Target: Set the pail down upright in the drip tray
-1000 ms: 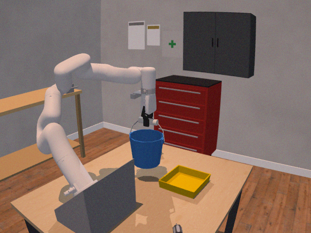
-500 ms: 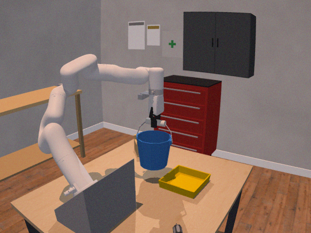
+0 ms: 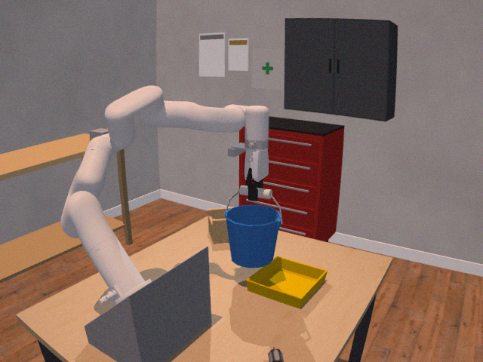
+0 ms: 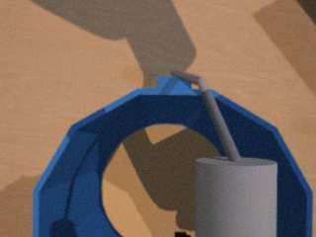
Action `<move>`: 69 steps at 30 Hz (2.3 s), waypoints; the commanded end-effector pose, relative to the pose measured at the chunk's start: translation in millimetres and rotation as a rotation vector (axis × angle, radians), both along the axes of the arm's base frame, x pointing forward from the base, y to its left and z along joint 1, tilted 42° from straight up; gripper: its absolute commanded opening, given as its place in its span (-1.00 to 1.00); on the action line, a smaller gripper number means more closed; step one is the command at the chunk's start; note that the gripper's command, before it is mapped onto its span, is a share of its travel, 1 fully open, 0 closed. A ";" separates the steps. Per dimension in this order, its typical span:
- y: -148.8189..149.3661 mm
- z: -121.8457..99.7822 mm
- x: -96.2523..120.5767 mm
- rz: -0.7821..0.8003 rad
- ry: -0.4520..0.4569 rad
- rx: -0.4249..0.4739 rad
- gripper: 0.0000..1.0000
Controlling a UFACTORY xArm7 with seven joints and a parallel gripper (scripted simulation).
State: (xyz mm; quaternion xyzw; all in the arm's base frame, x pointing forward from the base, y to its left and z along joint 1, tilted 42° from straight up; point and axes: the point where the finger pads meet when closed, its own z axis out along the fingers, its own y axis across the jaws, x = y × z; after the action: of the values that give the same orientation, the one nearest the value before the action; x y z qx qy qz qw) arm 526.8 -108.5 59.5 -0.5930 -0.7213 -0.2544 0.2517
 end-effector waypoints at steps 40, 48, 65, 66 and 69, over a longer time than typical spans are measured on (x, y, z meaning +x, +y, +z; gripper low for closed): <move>-76.4 -65.3 21.6 -0.002 -0.004 -0.003 -1.00; -82.9 -71.2 23.4 -0.002 -0.004 -0.003 -1.00; -94.1 -81.4 26.5 -0.002 -0.004 -0.003 -1.00; -94.6 -81.9 26.6 -0.002 -0.004 -0.003 -1.00; -96.1 -83.2 27.0 -0.002 -0.004 -0.003 -1.00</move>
State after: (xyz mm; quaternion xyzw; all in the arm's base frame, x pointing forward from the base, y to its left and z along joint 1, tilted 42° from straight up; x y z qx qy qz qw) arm 552.7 -200.4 -24.4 -0.5927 -0.7212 -0.2551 0.2520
